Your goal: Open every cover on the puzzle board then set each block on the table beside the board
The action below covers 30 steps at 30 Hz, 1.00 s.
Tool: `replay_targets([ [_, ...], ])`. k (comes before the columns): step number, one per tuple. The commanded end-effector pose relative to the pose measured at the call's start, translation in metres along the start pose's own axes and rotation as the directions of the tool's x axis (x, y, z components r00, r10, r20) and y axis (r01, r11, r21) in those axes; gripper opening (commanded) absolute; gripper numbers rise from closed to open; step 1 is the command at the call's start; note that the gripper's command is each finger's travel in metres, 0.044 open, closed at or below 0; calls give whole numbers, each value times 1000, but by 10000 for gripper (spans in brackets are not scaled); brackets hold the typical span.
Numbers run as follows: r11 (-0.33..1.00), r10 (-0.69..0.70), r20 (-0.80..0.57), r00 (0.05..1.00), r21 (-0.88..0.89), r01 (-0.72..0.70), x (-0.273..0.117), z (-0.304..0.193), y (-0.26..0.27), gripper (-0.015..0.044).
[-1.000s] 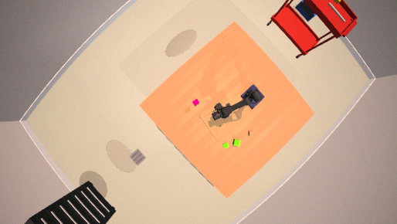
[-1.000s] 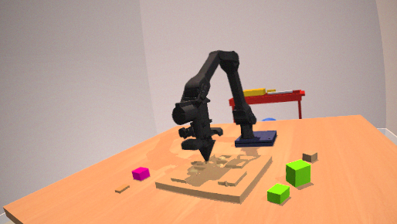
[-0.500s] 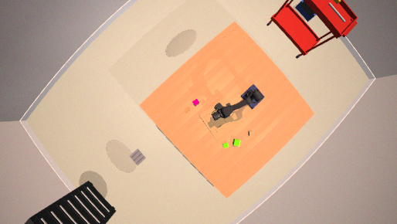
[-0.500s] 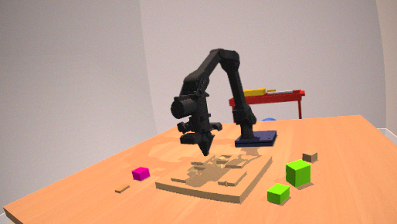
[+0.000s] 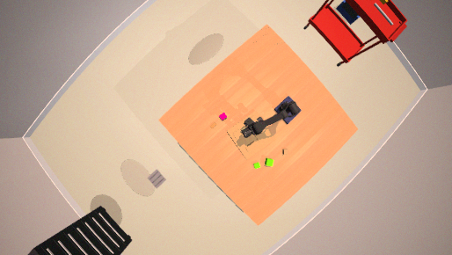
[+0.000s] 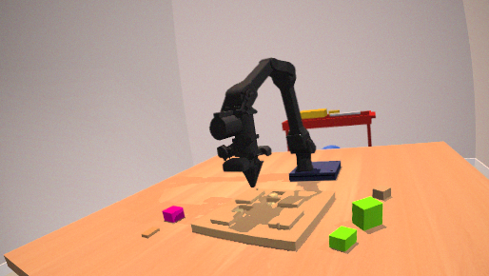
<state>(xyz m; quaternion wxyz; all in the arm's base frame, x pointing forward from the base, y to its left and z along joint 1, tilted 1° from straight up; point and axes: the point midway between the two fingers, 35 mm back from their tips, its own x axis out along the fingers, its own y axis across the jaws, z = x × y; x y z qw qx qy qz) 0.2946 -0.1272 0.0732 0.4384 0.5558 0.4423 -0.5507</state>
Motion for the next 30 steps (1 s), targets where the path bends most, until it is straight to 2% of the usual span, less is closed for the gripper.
replay_targets([
  [1, 959, -1, -1, 1000, -284, 1, -1, -9, 8, 0],
  [3, 874, 0, -1, 1000, -486, 0, -2, -16, 13, 0],
  [6, 670, 1, -1, 1000, -743, -1, -4, -26, 21, 0],
  [9, 393, 1, -2, 1000, -919, -2, -5, -37, 28, 0],
  [12, 75, 2, -2, 1000, -997, -2, -7, -48, 35, 0],
  [15, -228, 3, -3, 1000, -974, -2, -8, -60, 41, 0],
  [18, -408, 3, -3, 1000, -913, -2, -9, -69, 46, 0],
  [24, -707, 4, -4, 1000, -707, 0, -10, -83, 52, 0],
  [30, -915, 5, -5, 1000, -404, 2, -12, -98, 58, 0],
])
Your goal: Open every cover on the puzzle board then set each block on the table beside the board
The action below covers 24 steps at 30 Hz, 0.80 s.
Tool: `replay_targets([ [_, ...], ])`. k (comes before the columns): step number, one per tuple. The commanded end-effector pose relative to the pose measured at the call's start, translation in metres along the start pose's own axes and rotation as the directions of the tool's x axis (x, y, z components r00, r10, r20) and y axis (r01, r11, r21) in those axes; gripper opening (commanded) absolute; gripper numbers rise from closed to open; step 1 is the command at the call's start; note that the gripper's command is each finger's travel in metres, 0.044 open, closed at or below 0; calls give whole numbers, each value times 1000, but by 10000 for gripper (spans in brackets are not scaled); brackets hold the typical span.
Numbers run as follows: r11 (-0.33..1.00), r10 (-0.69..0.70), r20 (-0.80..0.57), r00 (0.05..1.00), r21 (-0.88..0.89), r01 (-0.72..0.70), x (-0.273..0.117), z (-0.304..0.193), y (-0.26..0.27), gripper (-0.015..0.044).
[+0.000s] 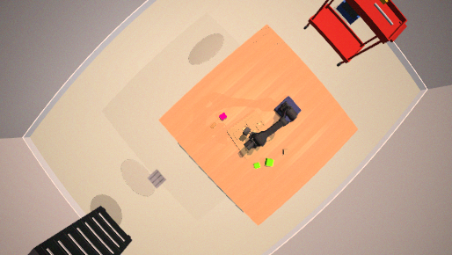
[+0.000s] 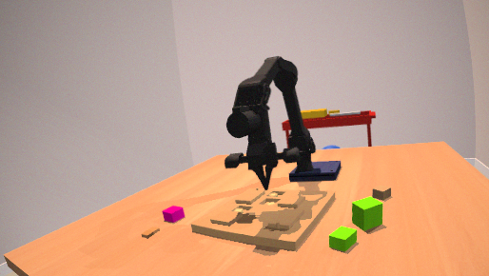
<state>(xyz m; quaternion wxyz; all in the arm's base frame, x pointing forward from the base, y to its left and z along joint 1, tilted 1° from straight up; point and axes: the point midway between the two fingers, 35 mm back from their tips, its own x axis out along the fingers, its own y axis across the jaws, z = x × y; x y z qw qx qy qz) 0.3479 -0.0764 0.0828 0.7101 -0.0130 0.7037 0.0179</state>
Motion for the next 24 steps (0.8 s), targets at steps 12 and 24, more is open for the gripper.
replay_targets([
  [12, -48, 7, 1, 1000, -999, 1, -4, 43, 57, 0],
  [24, -701, 9, 2, 1000, -713, 8, -5, 56, 84, 0],
])
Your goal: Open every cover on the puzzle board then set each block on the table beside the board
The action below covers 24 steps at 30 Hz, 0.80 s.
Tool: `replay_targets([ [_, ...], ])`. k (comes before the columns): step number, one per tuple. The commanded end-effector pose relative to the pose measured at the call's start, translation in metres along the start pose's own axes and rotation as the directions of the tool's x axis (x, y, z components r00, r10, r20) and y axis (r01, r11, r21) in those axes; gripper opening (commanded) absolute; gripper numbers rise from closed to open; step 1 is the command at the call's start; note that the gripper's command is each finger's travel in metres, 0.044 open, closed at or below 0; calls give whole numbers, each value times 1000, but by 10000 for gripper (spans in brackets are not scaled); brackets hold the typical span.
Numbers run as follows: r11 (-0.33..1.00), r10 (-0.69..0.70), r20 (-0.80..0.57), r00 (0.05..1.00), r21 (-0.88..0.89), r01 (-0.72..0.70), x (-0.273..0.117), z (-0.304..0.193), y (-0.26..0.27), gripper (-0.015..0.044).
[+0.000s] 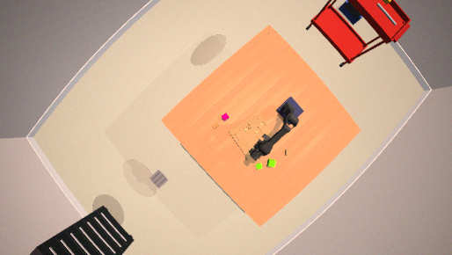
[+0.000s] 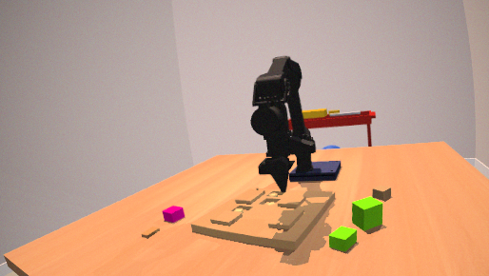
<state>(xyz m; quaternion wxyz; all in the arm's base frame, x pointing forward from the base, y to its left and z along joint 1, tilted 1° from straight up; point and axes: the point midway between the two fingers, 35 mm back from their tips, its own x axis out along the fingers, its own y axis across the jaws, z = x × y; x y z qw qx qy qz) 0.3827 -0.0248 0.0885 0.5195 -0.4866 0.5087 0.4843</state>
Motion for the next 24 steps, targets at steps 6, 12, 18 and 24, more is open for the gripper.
replay_targets([
  [6, 327, 3, 9, 1000, -945, 7, -1, 49, -19, 0],
  [12, 256, 3, 9, 1000, -967, 8, -1, 50, -20, 0],
  [18, 256, 3, 9, 1000, -967, 8, -1, 50, -20, 0],
  [24, 256, 3, 9, 1000, -967, 8, -1, 50, -20, 0],
])
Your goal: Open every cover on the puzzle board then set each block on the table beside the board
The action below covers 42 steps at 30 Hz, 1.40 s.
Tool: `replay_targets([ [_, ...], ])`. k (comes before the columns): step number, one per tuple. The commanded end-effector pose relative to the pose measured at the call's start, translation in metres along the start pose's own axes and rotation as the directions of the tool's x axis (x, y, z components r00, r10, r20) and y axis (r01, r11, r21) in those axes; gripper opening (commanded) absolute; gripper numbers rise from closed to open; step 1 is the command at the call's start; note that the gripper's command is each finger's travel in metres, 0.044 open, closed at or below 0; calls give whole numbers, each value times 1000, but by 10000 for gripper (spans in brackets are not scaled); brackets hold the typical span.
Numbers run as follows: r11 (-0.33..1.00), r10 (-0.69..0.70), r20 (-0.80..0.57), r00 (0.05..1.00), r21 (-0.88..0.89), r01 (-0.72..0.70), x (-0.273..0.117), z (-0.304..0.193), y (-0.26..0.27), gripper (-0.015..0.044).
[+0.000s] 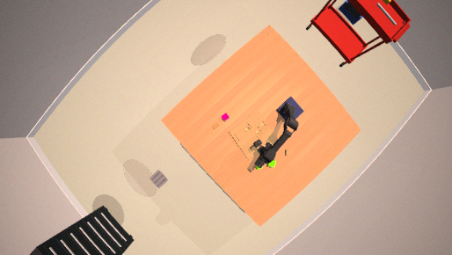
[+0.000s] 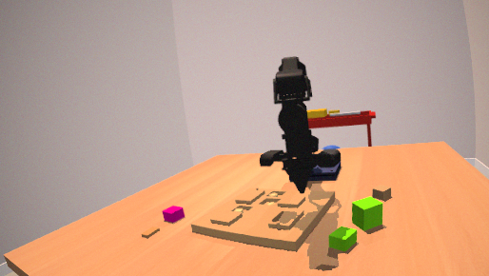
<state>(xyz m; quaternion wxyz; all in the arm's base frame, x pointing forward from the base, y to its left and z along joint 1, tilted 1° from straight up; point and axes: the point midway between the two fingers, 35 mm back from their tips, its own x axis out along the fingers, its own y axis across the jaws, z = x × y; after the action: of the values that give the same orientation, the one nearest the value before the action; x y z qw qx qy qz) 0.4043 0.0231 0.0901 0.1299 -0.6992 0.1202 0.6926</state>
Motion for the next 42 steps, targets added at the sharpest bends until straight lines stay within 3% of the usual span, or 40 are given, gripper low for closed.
replay_targets([
  [1, 999, -4, 3, 1000, -39, 5, 0, -1, -2, 0],
  [42, 999, -5, 3, 1000, -39, 5, 22, -2, -3, 0],
])
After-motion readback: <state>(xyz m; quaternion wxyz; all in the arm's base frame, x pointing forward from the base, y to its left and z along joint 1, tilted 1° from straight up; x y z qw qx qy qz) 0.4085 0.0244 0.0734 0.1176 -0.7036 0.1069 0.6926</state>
